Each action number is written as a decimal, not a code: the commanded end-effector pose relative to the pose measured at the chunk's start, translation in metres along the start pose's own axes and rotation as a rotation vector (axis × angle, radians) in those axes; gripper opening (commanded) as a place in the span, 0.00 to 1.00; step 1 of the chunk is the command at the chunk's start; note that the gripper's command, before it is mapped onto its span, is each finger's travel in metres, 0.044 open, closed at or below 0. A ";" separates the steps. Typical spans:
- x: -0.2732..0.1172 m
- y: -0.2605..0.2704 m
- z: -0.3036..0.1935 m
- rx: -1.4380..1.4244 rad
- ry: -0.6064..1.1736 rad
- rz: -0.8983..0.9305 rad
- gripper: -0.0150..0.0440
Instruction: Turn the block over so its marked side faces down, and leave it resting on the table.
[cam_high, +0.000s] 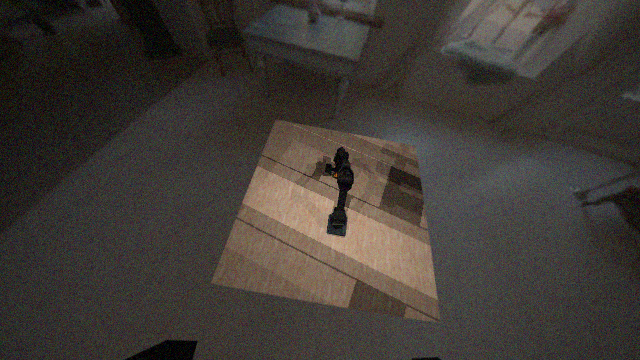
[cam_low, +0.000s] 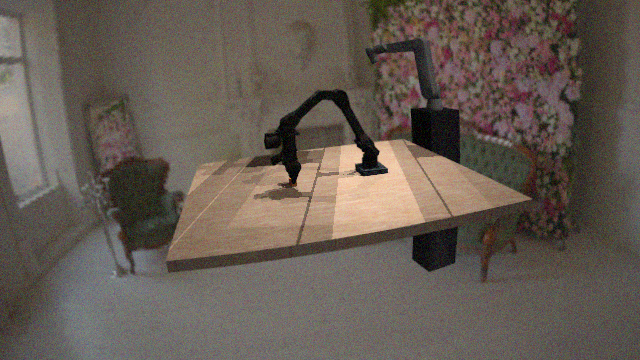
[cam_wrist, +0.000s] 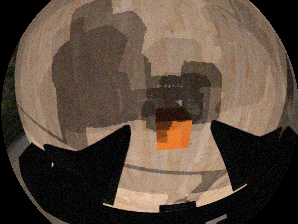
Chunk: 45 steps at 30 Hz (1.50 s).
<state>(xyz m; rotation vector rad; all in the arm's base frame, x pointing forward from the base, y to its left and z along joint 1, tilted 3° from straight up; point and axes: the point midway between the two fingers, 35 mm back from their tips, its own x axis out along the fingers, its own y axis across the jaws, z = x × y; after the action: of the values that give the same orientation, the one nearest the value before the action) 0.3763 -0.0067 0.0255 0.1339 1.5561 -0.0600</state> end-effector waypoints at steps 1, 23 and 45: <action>0.005 0.001 -0.001 0.004 0.009 0.006 0.82; 0.005 0.001 -0.001 0.004 0.009 0.006 0.31; -0.019 0.001 0.001 0.002 -0.132 0.001 0.25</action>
<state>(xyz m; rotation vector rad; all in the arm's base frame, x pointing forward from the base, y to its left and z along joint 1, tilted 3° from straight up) 0.3774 -0.0061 0.0438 0.1331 1.4719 -0.0558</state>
